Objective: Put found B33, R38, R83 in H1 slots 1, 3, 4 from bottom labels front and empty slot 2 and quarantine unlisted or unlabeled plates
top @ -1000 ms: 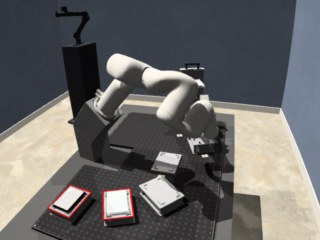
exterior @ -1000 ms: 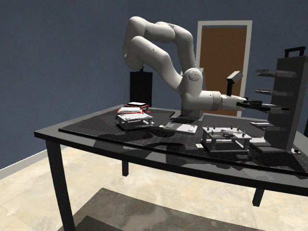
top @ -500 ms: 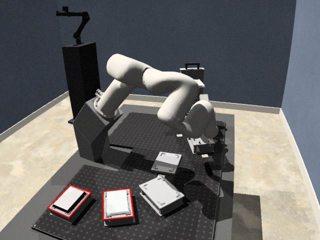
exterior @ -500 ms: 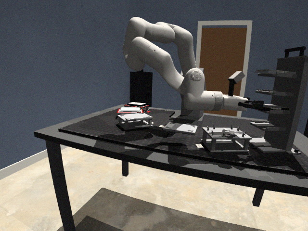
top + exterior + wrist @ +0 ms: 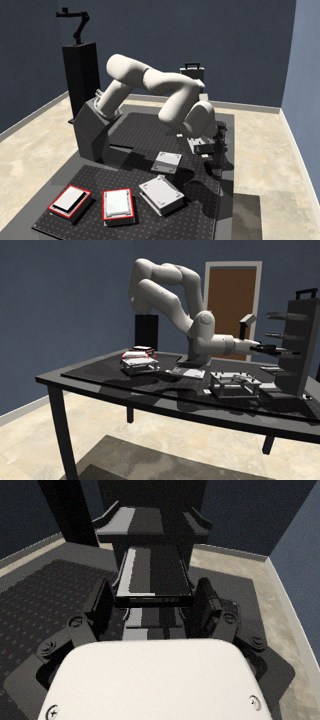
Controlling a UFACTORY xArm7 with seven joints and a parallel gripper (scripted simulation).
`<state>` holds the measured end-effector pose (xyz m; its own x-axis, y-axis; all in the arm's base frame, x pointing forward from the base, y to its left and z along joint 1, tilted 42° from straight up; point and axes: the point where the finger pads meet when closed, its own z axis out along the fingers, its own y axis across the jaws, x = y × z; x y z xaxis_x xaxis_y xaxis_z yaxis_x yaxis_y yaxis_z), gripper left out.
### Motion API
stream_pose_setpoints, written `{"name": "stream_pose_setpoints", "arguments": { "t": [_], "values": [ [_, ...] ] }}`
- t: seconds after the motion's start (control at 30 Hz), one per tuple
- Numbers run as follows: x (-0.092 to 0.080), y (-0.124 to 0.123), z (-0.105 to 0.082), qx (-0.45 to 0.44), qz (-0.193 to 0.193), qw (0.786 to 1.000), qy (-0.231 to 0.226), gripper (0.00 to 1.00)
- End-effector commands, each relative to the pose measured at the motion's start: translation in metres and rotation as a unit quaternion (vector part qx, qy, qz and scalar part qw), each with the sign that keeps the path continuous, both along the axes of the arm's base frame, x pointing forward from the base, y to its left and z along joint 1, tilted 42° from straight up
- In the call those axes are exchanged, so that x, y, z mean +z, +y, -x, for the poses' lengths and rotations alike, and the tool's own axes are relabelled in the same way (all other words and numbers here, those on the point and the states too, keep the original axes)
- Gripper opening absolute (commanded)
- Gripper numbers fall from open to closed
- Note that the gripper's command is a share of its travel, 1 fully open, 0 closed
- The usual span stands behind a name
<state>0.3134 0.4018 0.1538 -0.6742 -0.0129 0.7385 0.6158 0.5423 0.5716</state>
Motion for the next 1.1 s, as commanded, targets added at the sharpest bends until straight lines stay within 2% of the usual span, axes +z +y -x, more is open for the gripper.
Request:
{"name": "stream_pose_setpoints", "arguments": {
  "t": [0.0, 1.07],
  "values": [
    [-0.0001, 0.0032, 0.0022, 0.001, -0.001, 1.000, -0.001, 1.00],
    [-0.0041, 0.0127, 0.0068, 0.001, -0.001, 1.000, -0.001, 1.00]
  ]
}}
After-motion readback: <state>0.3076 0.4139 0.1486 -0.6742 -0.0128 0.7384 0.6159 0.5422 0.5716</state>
